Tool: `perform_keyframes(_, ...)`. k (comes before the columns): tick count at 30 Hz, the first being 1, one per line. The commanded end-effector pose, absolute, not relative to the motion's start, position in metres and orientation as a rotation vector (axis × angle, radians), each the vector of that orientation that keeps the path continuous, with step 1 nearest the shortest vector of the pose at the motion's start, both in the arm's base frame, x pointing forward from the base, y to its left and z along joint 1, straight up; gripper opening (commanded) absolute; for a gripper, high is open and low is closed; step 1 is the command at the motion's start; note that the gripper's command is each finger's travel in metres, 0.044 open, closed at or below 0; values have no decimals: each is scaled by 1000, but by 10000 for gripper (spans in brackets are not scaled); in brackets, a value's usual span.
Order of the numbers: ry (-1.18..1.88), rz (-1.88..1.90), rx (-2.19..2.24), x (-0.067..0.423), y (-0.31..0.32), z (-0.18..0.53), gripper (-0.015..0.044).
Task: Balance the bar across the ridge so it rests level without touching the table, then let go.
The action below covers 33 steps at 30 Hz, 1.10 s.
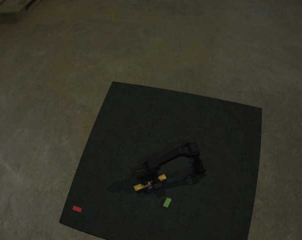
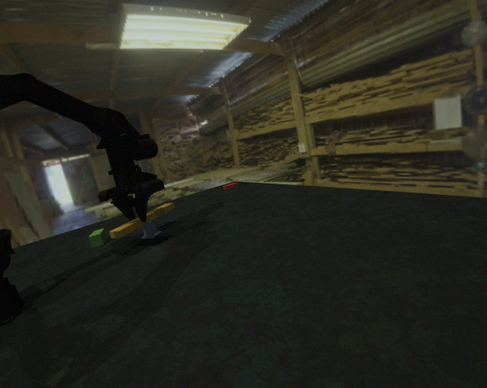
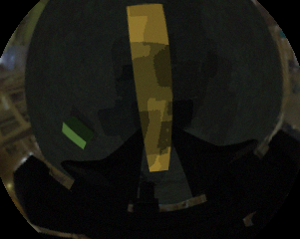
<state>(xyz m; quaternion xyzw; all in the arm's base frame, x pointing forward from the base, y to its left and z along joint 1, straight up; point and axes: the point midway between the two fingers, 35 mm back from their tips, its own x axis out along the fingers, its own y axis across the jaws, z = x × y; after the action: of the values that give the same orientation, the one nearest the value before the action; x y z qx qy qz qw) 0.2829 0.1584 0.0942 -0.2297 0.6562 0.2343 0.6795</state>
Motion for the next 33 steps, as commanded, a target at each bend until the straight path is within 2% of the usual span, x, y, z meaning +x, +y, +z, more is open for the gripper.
perform_keyframes(1, 1473, 526, -516, 283, 158, 94, 169)
perform_keyframes(33, 1473, 526, -516, 283, 158, 94, 185)
